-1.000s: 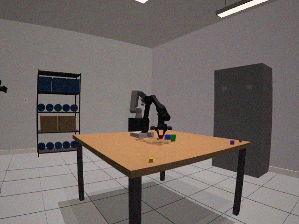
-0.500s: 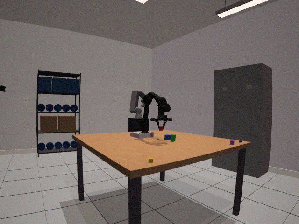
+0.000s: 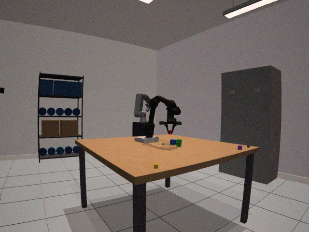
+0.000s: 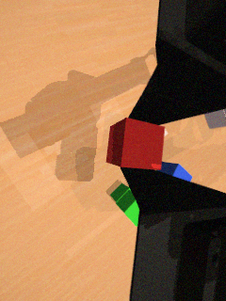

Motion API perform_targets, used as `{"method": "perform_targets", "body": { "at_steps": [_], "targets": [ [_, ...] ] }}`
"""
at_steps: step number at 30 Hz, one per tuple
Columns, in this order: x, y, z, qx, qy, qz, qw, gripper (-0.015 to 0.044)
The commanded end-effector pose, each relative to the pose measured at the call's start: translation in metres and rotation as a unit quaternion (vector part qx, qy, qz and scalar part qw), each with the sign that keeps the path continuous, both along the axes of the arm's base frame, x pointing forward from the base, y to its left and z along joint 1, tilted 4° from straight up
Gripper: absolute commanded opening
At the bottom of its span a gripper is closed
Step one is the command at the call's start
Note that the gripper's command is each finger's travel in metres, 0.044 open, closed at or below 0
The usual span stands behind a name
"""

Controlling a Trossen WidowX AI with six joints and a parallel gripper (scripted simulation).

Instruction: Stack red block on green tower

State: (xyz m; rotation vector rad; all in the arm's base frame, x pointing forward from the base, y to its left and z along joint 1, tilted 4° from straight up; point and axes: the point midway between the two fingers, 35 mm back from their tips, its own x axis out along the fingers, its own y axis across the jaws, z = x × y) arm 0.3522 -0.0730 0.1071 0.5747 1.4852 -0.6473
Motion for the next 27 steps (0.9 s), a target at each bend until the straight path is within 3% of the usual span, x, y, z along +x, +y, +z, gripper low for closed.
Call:
{"method": "perform_targets", "body": {
  "at_steps": [1, 14, 27],
  "targets": [
    [0.008, 0.024, -0.001, 0.001, 0.000, 0.001, 1.000, 0.0000],
    [0.019, 0.102, -0.004, 0.004, 0.000, 0.001, 1.000, 0.0000],
    [0.019, 0.104, -0.026, 0.004, 0.000, 0.001, 1.000, 0.0000]
  ]
}}
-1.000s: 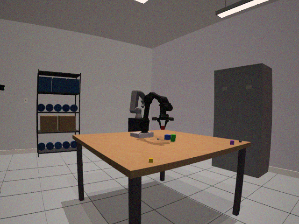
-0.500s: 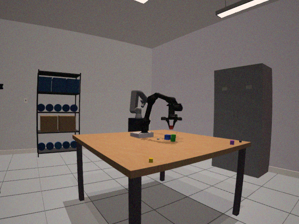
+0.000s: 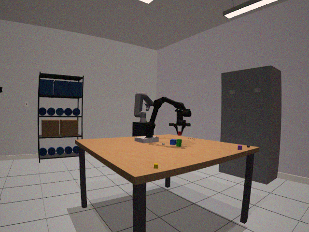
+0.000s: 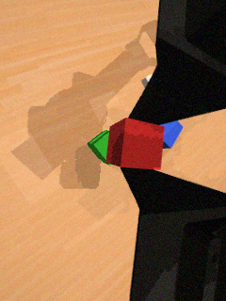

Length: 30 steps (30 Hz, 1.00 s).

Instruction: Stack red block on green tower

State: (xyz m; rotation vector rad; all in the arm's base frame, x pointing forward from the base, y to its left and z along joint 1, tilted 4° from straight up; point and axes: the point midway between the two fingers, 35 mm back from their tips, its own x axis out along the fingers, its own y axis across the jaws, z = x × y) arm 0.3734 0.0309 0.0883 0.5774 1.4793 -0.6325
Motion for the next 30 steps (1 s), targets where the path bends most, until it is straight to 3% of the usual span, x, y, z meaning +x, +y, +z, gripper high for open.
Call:
{"method": "perform_targets", "body": {
  "at_steps": [1, 10, 30],
  "targets": [
    [-0.002, 0.000, -0.008, 0.001, 0.006, -0.003, 1.000, 0.0000],
    [-0.001, -0.001, -0.037, 0.001, 0.006, -0.003, 1.000, 0.0000],
    [-0.001, -0.001, -0.037, 0.001, 0.006, -0.003, 1.000, 0.0000]
  ]
}}
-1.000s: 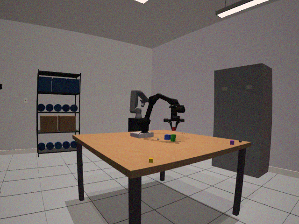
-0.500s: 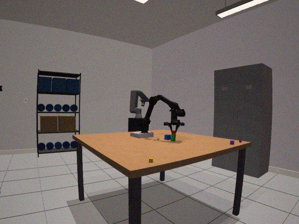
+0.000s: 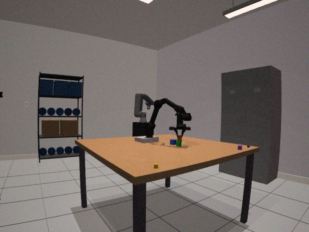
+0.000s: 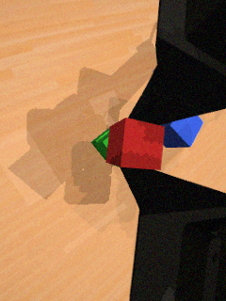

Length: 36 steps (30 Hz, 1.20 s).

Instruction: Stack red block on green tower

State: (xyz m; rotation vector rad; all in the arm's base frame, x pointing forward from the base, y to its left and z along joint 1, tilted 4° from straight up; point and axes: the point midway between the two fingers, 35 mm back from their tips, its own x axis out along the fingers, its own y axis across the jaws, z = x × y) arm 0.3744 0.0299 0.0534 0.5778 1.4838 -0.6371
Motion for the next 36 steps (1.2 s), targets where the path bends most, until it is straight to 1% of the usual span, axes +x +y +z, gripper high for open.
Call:
{"method": "perform_targets", "body": {
  "at_steps": [1, 25, 29, 36],
  "targets": [
    [-0.0015, 0.0000, -0.0023, 0.001, 0.003, -0.001, 1.000, 0.0000],
    [-0.0016, -0.0001, -0.0045, 0.001, 0.003, -0.001, 1.000, 0.0000],
    [-0.0014, 0.0002, 0.0035, 0.001, 0.003, -0.001, 1.000, 0.0000],
    [-0.0008, -0.0002, -0.0016, 0.000, 0.001, 0.000, 1.000, 0.0184]
  ]
}}
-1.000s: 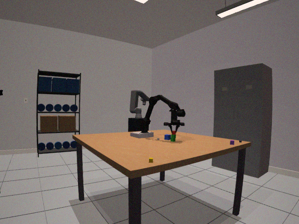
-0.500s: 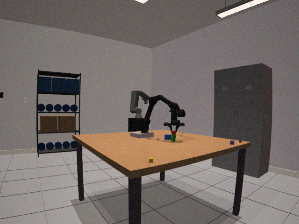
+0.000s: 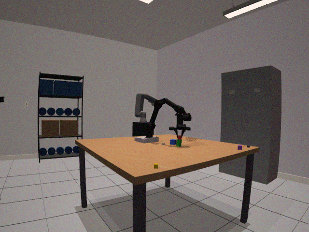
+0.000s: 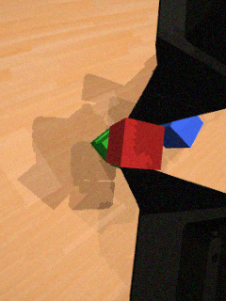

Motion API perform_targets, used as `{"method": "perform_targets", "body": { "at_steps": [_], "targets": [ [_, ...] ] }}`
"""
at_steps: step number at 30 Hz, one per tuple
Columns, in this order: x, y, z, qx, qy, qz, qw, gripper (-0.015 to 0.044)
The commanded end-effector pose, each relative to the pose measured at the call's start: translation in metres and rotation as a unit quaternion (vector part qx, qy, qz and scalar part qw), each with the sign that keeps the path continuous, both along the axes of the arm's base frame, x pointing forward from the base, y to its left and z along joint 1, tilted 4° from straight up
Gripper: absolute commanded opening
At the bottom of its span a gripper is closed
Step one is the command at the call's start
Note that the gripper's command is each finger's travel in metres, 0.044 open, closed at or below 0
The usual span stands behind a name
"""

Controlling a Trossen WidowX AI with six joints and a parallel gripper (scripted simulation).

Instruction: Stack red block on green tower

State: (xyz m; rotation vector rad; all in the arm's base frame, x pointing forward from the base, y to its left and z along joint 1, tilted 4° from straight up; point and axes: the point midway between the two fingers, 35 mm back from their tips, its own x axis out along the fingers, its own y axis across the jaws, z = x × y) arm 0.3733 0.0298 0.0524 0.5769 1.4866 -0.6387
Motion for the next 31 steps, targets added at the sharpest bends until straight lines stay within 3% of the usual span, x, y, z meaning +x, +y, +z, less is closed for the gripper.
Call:
{"method": "perform_targets", "body": {
  "at_steps": [1, 10, 31],
  "targets": [
    [0.0003, 0.0000, -0.0007, 0.000, -0.001, 0.000, 1.000, 0.0210],
    [0.0003, 0.0000, -0.0007, 0.000, -0.001, 0.000, 1.000, 0.0440],
    [0.0003, 0.0000, -0.0007, 0.000, -0.001, 0.000, 1.000, 0.0440]
  ]
}}
